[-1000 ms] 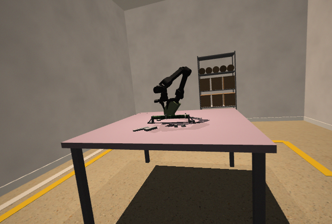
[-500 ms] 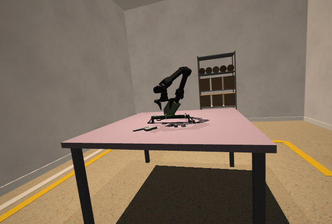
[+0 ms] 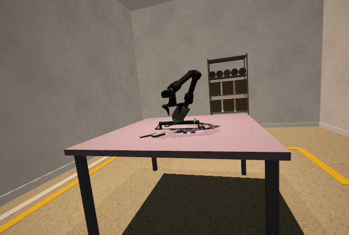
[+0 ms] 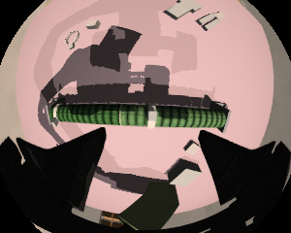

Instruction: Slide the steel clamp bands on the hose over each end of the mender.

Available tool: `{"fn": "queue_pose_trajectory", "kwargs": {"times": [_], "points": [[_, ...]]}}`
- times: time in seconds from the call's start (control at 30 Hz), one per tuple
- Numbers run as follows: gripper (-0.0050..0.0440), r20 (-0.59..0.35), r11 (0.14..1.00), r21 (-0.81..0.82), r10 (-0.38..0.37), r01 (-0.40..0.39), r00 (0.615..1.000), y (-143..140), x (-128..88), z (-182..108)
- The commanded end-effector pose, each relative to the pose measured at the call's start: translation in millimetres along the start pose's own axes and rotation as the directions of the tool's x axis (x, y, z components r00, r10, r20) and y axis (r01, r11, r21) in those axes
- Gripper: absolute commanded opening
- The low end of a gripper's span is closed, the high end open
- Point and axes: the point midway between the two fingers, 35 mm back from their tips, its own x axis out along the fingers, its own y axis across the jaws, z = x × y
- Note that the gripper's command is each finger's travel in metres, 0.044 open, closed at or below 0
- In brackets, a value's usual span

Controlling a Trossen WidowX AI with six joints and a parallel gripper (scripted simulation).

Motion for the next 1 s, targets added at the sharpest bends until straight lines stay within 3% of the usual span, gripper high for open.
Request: {"fn": "queue_pose_trajectory", "kwargs": {"times": [0.0,0.1,0.37,0.5,0.97], "points": [[0.0440,0.000,1.000,0.000,0.000,0.000,1.000,0,0,0],[0.0368,-0.004,1.000,0.000,-0.012,0.012,1.000,26,0,4],[0.0176,-0.006,1.000,-0.005,-0.016,0.016,1.000,159,3,-13],[0.0090,-0.006,1.000,-0.002,-0.009,0.009,1.000,176,3,-19],[0.0090,-0.006,1.000,-0.002,-0.010,0.010,1.000,176,7,-19]]}}
